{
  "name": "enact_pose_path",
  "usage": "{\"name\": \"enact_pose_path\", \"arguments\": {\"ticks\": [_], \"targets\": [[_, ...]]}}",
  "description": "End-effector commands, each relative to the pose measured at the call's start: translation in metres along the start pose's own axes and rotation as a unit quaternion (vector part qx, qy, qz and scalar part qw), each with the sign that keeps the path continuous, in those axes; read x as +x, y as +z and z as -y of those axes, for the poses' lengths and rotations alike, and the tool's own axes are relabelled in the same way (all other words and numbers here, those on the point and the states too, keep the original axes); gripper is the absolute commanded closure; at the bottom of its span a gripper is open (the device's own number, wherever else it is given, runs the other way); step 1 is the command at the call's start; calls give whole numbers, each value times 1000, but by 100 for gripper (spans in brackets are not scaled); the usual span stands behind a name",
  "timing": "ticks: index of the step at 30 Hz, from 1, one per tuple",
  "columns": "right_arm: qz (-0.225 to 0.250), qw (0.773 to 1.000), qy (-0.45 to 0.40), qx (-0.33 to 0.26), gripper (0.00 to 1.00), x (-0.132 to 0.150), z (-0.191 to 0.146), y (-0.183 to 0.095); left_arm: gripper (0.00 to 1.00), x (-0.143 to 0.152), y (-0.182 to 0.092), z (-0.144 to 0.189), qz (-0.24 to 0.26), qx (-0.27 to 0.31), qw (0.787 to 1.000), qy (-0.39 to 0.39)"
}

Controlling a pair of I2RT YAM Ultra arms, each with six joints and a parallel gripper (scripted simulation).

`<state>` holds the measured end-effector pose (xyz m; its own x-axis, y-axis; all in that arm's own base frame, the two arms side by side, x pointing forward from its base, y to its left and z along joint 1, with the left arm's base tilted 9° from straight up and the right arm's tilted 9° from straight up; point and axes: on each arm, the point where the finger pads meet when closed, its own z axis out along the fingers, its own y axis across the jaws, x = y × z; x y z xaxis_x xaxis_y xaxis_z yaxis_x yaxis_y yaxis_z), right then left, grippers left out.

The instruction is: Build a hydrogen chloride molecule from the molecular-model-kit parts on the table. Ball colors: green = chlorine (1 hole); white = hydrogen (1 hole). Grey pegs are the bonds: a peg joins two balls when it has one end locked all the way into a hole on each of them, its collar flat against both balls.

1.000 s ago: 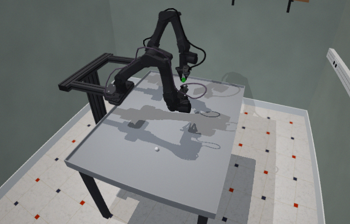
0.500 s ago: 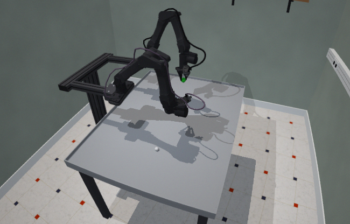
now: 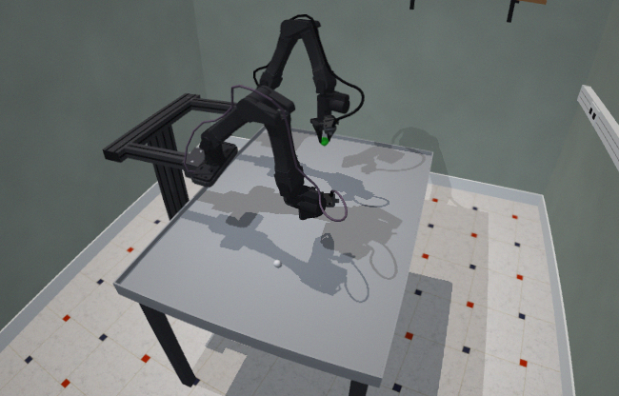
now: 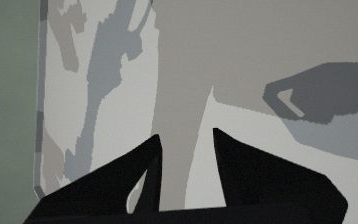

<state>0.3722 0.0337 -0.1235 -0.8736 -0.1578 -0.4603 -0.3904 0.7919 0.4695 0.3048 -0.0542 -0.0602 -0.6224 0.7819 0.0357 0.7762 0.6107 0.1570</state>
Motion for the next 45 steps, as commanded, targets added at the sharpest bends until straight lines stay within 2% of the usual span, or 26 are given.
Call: {"name": "enact_pose_path", "arguments": {"ticks": [1, 3, 7, 12, 18, 20, 25, 31, 35, 40, 45], "targets": [[-19, 994, 90, 59, 63, 7, 18, -13, 100, -7, -6, 3, 14, 2, 1000, 1], [-19, 994, 90, 59, 63, 7, 18, -13, 100, -7, -6, 3, 14, 2, 1000, 1], [-30, 980, 166, 106, 63, 23, 38, -23, 100, -7, -6, 3, 14, 2, 1000, 1], [-20, 952, 251, 173, 63, 26, 71, -43, 100, -7, -6, 3, 14, 2, 1000, 1], [-25, 900, 361, 243, 63, 58, 94, -63, 100, -7, -6, 3, 14, 2, 1000, 1], [-25, 900, 361, 243, 63, 58, 94, -63, 100, -7, -6, 3, 14, 2, 1000, 1], [2, 848, 434, 305, 63, 64, 122, -89, 100, -7, -6, 3, 14, 2, 1000, 1], [7, 766, 526, 370, 63, 103, 134, -113, 100, -7, -6, 3, 14, 2, 1000, 1], [34, 719, 563, 405, 63, 107, 148, -133, 100, -7, -6, 3, 14, 2, 1000, 1], [44, 714, 567, 408, 63, 103, 154, -137, 100, -7, -6, 3, 14, 2, 1000, 1], [36, 735, 549, 396, 63, 100, 157, -131, 100, -7, -6, 3, 14, 2, 1000, 1]]}}
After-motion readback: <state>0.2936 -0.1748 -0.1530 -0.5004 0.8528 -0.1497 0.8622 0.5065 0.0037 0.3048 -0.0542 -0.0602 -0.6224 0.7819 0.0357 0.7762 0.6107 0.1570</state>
